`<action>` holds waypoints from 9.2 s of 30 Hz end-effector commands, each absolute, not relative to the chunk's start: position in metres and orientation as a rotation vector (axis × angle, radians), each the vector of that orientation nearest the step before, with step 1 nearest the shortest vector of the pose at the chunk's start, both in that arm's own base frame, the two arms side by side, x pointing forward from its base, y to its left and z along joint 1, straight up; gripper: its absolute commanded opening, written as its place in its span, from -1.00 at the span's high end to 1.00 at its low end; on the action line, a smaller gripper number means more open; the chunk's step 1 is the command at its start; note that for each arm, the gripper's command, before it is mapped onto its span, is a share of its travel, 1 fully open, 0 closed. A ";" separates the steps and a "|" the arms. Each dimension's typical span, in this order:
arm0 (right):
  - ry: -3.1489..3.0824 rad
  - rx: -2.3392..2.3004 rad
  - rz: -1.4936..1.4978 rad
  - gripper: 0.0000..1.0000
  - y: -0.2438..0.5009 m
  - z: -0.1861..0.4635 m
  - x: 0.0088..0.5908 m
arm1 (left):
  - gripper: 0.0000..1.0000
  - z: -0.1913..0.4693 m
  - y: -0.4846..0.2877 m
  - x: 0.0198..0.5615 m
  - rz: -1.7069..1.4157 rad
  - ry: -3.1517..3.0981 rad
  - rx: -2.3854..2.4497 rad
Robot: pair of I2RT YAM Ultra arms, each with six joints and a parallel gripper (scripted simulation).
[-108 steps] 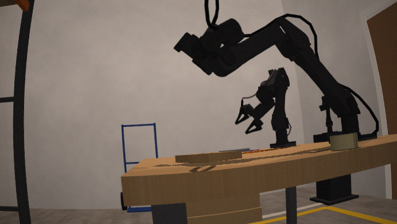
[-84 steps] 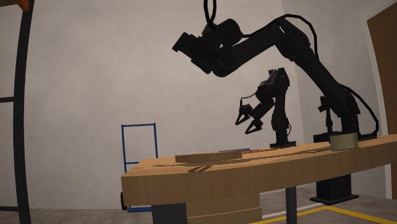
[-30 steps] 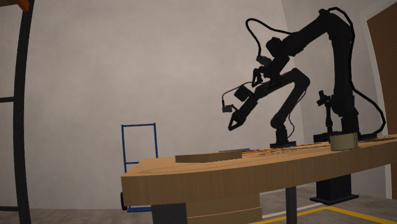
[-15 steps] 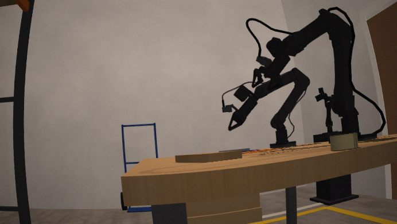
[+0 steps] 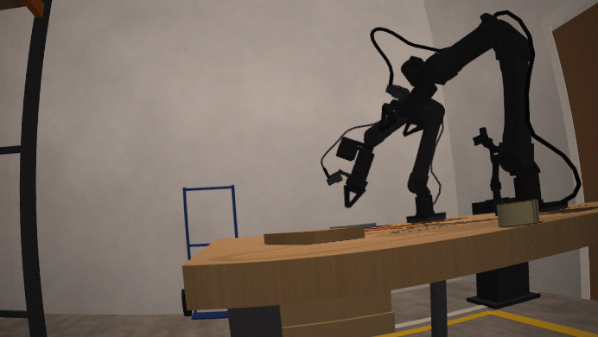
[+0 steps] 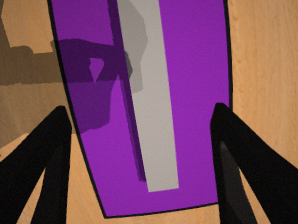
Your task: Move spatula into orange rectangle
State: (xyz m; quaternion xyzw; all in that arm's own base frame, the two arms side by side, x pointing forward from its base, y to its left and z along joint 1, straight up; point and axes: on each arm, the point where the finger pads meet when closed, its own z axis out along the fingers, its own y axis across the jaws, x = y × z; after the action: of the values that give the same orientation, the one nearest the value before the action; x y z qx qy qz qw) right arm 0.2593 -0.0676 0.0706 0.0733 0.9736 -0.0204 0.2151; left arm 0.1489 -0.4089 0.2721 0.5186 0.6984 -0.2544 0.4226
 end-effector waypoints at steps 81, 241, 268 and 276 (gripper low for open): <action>3.129 0.042 -0.005 0.30 -0.076 0.000 0.283 | -1.00 0.281 -0.405 0.150 -0.635 1.739 1.280; 3.041 -0.767 0.022 0.61 0.293 0.019 0.237 | -1.00 0.299 -0.093 0.065 -0.394 2.083 1.197; 3.040 -0.771 0.022 0.61 0.291 0.006 0.231 | -1.00 0.299 -0.093 0.065 -0.394 2.083 1.197; 3.037 -0.770 0.026 0.61 0.292 0.003 0.232 | -1.00 0.299 -0.093 0.065 -0.394 2.083 1.197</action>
State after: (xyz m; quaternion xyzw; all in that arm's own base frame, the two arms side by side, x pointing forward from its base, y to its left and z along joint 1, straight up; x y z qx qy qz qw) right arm 0.2269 0.2862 -0.0009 -0.2471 0.9689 -0.0050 -0.0108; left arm 0.0664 -0.0918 0.2964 0.4619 0.8030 -0.1497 0.3457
